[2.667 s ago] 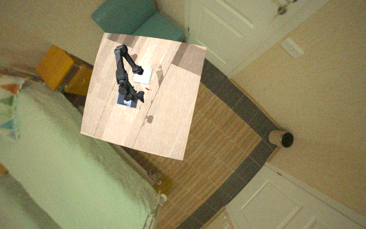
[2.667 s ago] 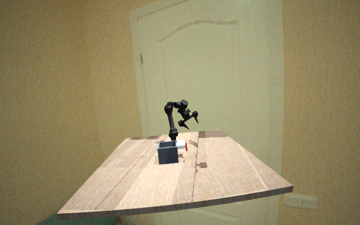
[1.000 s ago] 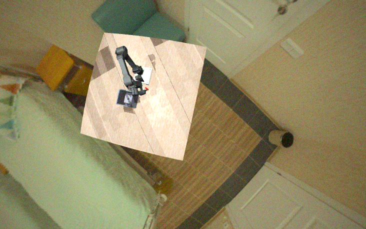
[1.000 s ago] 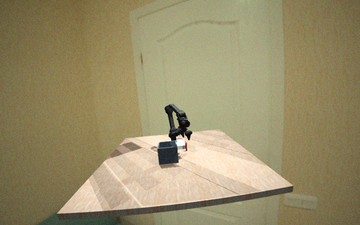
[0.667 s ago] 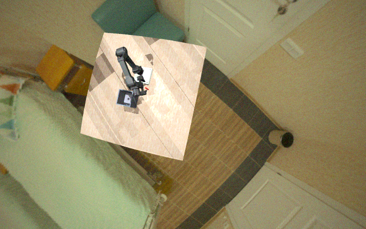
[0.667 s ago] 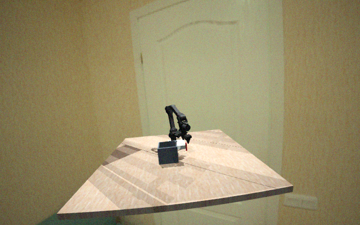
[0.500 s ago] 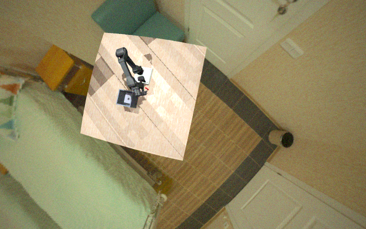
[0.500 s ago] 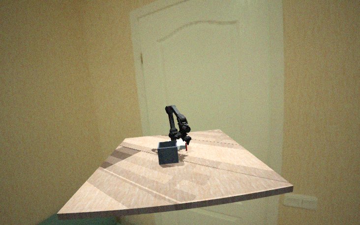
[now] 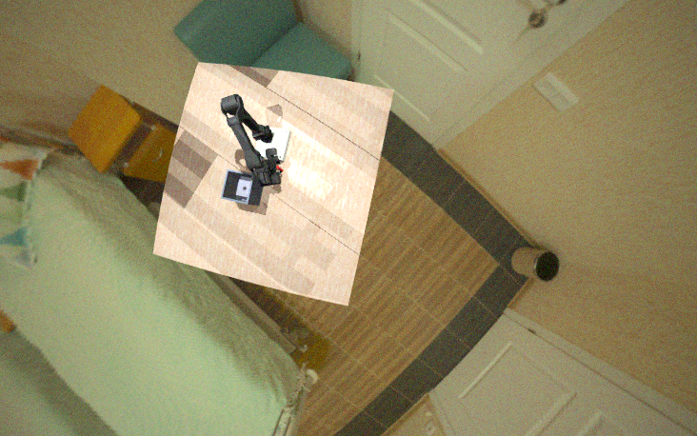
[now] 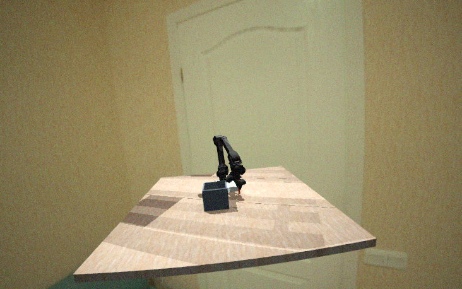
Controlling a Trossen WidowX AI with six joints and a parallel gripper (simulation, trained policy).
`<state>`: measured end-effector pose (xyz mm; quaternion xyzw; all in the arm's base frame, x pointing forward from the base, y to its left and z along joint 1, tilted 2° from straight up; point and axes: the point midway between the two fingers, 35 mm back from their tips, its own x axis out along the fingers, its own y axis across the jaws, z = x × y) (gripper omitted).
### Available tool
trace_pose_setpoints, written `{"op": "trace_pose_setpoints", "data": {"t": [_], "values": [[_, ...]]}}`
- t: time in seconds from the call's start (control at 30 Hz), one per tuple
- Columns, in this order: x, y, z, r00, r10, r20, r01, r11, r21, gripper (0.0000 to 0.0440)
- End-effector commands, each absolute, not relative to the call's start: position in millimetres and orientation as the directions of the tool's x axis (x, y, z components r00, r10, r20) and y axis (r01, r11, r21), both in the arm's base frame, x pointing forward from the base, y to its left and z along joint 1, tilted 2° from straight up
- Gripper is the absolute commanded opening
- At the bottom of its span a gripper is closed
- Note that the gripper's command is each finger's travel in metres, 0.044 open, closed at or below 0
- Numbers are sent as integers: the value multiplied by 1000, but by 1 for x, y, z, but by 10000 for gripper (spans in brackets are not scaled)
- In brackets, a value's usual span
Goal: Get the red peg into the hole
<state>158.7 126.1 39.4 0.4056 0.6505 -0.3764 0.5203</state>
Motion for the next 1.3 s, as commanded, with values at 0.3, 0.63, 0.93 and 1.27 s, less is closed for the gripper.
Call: {"op": "trace_pose_setpoints", "data": {"t": [0.3,0.63,0.93,1.27], "values": [[172,138,49,-87,196,-977,916,402,-1,5],[188,147,83,9,294,-956,914,386,128,0],[205,143,125,115,335,-935,889,385,247,0],[228,116,177,264,308,-914,853,368,370,0]]}}
